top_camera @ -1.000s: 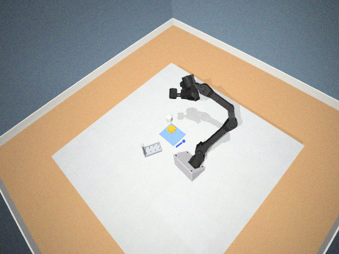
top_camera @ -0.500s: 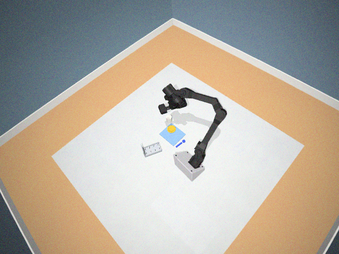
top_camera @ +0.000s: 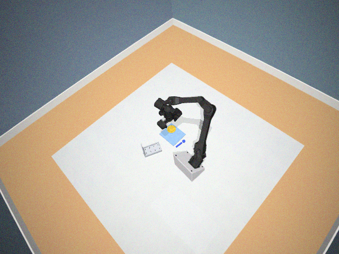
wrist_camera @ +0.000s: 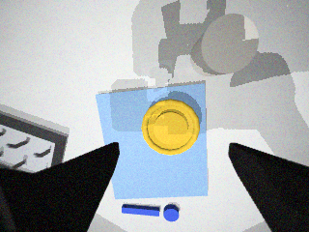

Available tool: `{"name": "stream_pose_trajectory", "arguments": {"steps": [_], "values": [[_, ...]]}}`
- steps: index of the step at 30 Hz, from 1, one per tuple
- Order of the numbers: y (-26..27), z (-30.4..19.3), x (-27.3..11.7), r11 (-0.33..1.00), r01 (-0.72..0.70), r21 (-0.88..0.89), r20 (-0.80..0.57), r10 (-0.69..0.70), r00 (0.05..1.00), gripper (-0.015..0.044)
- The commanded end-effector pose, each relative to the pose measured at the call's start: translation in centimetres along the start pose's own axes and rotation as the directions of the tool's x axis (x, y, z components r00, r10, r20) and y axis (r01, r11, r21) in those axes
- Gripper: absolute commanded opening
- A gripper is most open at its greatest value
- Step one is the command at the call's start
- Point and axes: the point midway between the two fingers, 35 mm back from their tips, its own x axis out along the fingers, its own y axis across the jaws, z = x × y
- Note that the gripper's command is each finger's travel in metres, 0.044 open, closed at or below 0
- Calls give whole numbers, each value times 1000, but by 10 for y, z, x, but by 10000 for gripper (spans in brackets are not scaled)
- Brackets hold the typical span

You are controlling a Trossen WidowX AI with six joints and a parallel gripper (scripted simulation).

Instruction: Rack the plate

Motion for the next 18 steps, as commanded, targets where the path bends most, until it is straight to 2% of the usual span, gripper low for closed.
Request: {"name": "stream_pose_trajectory", "arguments": {"steps": [1,18], "values": [[3,-5,11,999,-1,-39,-41,0,999,400],[2,-4,31,999,-2,-33,-43,0,999,400]]}}
